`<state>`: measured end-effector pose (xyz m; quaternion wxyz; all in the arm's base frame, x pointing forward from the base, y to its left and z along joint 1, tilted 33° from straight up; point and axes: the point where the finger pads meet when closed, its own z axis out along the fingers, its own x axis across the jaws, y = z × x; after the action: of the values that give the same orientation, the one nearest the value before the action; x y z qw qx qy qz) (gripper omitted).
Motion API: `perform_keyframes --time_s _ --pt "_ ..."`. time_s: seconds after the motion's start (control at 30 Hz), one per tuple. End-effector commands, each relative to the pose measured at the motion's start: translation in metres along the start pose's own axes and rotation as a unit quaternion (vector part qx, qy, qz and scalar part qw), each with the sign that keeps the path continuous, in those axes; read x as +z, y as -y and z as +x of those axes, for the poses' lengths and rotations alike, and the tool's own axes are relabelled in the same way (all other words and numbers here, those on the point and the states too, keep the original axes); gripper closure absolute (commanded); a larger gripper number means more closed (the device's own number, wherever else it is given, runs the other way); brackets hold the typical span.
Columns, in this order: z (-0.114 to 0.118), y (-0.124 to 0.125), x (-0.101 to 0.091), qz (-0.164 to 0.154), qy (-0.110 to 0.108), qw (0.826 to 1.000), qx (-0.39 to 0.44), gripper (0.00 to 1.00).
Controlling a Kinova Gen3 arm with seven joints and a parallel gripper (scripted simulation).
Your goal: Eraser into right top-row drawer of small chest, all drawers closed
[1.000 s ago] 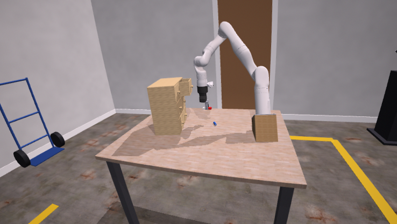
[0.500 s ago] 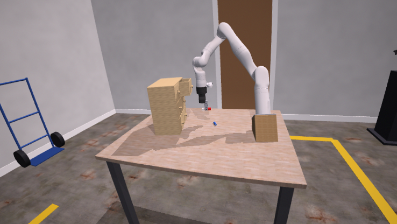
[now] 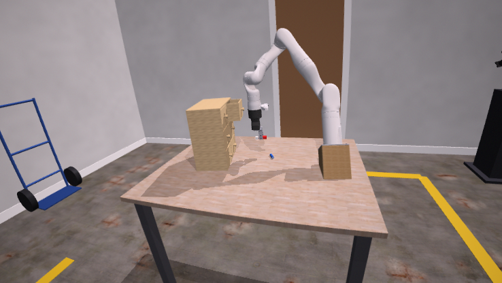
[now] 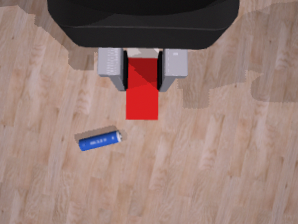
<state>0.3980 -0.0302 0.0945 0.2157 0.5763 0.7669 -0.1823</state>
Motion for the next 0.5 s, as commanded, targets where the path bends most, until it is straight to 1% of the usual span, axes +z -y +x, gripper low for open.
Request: perform_keyframes --time_s 0.0,0.2,0.47 --pt "0.000 -0.001 -0.003 -0.002 0.000 1.000 0.000 0.55" --pt "0.000 -0.001 -0.008 -0.002 0.000 1.000 0.000 0.55" --pt "0.000 -0.001 -0.026 -0.002 0.000 1.000 0.000 0.55"
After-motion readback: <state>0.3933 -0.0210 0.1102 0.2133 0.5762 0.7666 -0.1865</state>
